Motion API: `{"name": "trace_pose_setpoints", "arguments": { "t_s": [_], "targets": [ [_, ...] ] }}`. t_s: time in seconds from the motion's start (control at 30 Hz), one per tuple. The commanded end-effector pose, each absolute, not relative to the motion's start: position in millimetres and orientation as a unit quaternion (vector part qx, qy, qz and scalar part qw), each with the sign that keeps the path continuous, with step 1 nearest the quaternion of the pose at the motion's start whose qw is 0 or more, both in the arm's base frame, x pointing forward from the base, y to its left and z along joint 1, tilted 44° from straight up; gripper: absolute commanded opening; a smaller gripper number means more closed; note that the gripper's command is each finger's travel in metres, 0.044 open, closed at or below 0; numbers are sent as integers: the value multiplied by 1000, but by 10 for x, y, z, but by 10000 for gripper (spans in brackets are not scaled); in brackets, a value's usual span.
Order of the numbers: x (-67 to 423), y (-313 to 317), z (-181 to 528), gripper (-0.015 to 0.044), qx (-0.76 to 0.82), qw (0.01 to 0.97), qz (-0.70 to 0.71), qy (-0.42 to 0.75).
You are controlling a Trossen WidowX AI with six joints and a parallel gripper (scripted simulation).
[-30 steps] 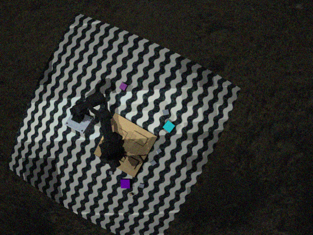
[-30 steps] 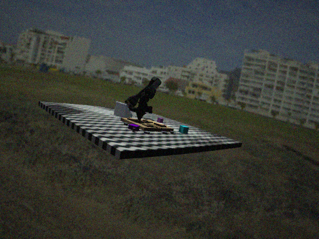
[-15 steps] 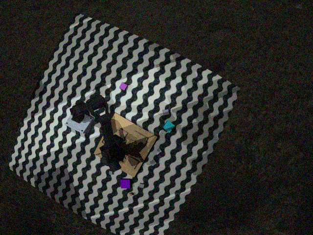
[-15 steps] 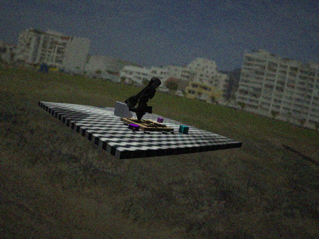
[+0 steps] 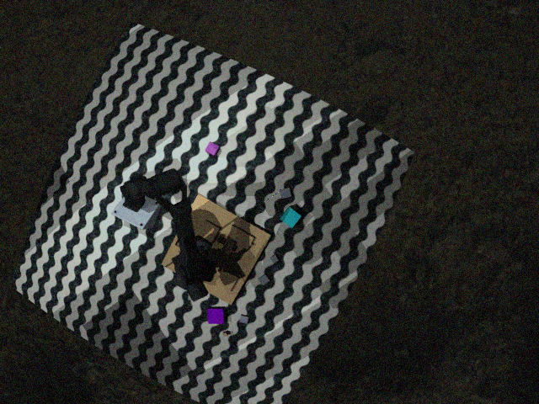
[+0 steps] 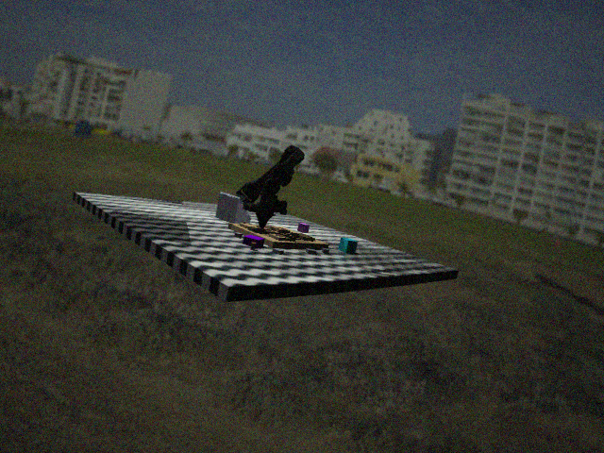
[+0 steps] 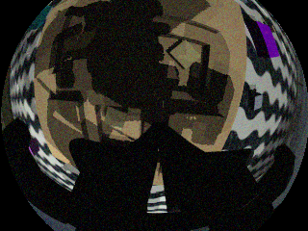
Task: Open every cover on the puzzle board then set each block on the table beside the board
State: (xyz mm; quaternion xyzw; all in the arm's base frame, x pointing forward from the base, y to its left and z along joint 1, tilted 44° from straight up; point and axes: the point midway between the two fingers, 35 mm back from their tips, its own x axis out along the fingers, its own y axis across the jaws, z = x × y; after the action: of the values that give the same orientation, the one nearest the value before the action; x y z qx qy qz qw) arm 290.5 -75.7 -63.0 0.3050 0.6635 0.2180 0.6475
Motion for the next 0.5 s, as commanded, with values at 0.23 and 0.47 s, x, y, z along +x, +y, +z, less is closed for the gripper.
{"name": "trace_pose_setpoints", "arguments": {
  "t_s": [0.23,0.47],
  "targets": [
    [2933,-873,-539,0,301,650,218,663],
    [2937,-938,-476,0,300,650,218,663]
  ]
}}
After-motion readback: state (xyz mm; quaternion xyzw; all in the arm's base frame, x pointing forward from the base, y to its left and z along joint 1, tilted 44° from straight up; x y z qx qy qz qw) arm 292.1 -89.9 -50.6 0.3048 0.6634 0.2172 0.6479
